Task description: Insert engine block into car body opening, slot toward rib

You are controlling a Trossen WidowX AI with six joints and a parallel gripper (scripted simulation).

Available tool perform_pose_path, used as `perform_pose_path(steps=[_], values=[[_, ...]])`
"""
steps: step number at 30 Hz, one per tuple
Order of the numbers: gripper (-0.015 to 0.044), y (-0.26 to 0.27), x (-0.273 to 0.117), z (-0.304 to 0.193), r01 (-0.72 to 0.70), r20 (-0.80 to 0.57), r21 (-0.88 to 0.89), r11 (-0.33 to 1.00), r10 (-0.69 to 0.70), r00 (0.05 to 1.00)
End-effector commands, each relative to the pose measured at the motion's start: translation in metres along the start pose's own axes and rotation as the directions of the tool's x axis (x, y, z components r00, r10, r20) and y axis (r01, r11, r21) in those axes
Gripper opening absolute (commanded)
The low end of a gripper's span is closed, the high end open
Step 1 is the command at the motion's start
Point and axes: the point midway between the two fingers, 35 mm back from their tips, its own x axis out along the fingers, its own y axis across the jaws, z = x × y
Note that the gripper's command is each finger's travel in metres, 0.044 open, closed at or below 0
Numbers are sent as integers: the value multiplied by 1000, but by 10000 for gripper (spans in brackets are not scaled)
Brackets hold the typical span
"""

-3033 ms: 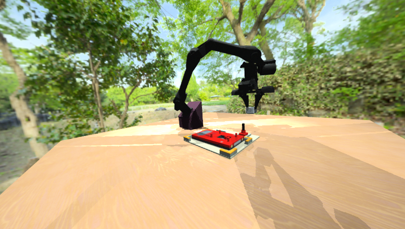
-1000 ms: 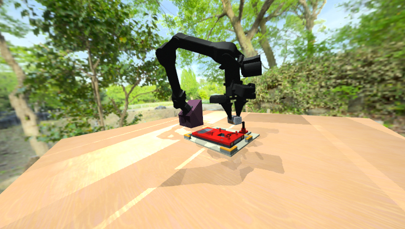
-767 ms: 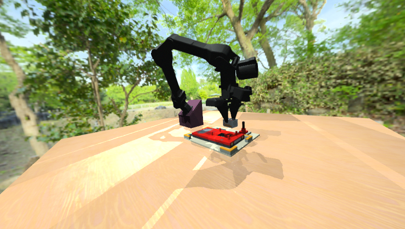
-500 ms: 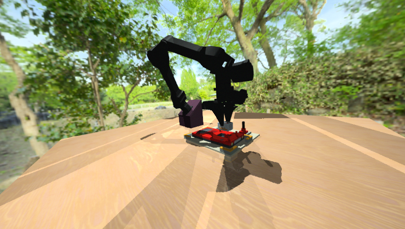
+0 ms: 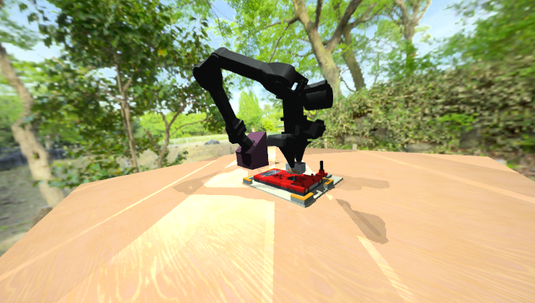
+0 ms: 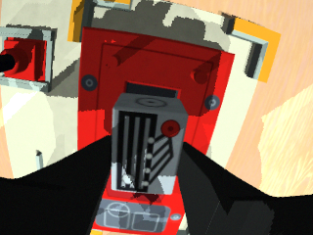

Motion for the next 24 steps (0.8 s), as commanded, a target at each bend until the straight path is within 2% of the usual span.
perform_pose_path(steps=[1,6,14,19,24], values=[[159,-1,0,0,3,1,-10,1000,-3,1000],[159,-1,0,0,3,1,19,1000,-3,1000],[159,-1,0,0,2,1,213,977,-3,1000],[159,-1,0,0,3,1,160,987,-3,1000],[159,0,0,0,3,1,23,1000,-3,1000]])
